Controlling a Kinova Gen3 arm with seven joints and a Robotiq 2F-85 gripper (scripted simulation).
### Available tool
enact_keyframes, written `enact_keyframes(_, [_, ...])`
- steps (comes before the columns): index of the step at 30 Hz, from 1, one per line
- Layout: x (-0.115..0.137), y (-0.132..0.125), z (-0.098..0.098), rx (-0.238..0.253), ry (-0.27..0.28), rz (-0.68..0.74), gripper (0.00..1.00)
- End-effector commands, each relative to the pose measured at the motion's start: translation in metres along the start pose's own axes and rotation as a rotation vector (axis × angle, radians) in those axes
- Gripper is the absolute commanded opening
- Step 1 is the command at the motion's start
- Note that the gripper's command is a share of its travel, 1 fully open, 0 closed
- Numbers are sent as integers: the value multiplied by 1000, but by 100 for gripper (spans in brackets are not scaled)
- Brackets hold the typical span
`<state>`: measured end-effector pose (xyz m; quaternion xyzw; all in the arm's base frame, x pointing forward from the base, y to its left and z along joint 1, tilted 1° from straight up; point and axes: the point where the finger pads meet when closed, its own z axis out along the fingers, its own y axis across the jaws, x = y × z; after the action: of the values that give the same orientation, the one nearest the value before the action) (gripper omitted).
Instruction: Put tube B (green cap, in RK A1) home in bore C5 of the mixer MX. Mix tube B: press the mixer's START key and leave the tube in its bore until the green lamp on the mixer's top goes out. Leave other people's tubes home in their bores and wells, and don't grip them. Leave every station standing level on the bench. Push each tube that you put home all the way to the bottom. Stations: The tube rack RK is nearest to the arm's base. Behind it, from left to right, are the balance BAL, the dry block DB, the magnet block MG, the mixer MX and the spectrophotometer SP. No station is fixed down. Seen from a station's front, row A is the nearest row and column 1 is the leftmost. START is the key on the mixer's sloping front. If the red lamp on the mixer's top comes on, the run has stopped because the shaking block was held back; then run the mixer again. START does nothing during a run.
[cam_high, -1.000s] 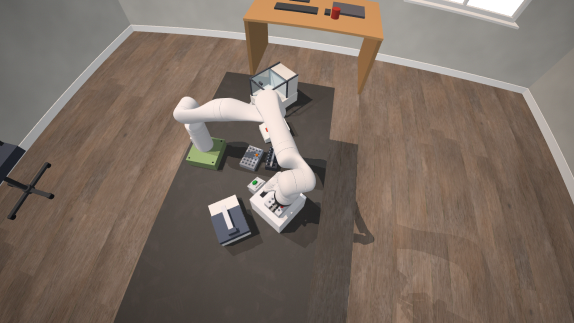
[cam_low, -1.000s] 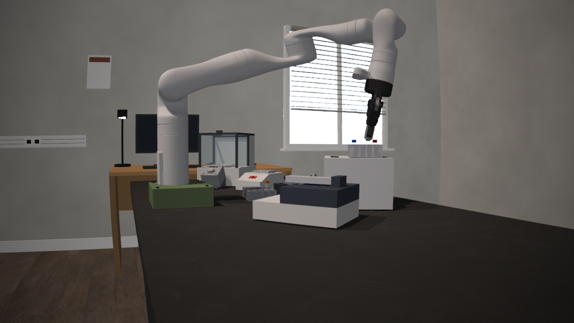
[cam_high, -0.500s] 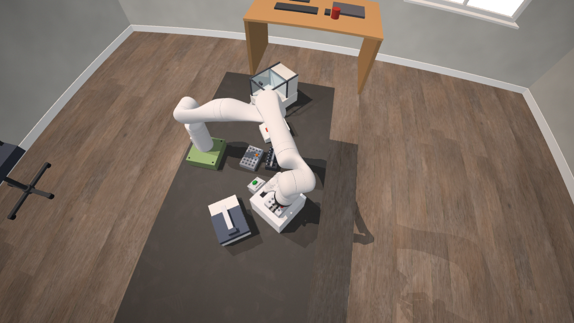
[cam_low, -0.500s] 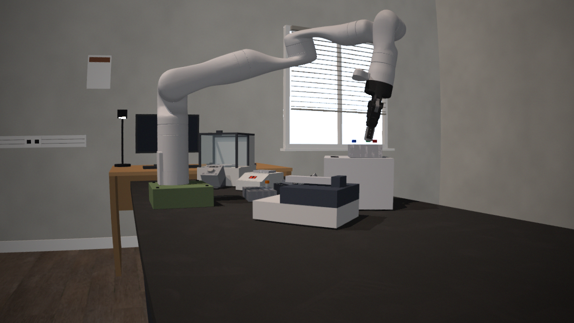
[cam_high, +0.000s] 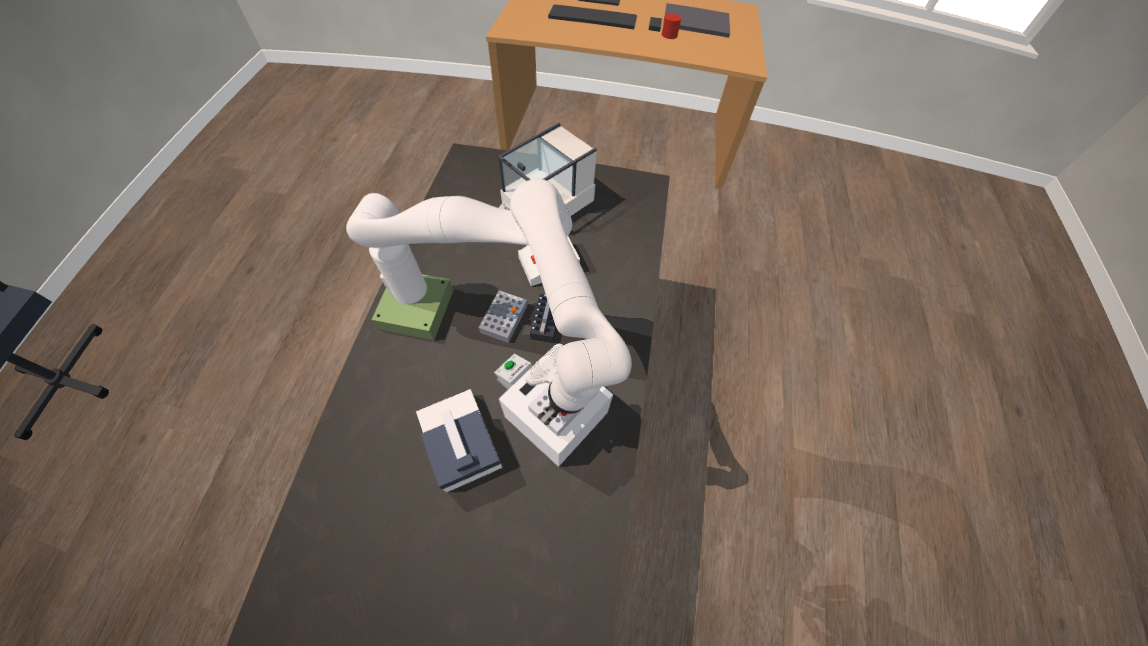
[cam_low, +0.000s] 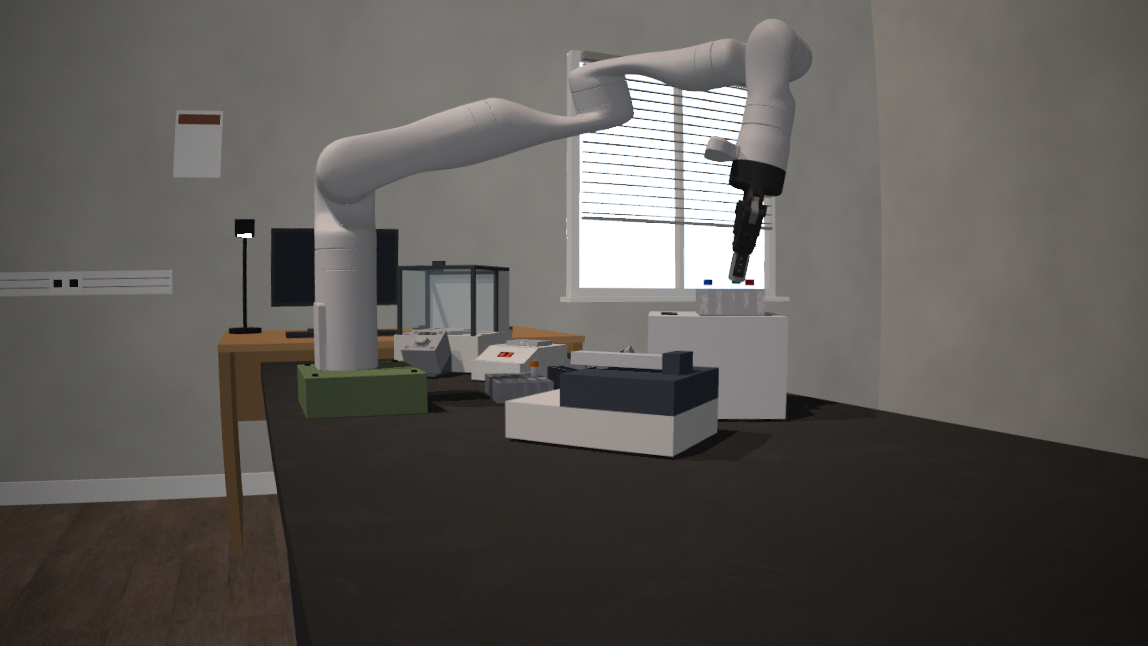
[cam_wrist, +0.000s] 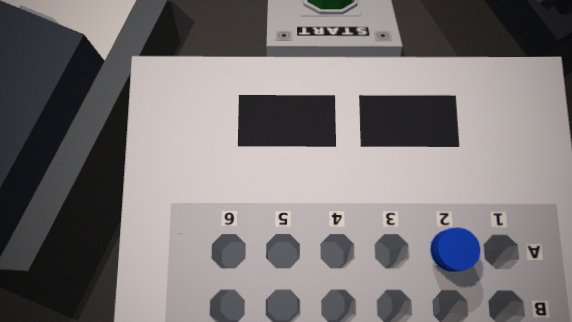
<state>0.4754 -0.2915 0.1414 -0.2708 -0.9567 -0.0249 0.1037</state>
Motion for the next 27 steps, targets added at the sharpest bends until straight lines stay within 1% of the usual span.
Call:
enact_keyframes(1, [0, 0, -1, 0, -2, 0, 10])
enact_keyframes(12, [0, 0, -2, 0, -2, 0, 10])
enact_keyframes(13, [0, 0, -1, 0, -2, 0, 42])
enact_keyframes(27, [0, 0, -1, 0, -2, 0, 42])
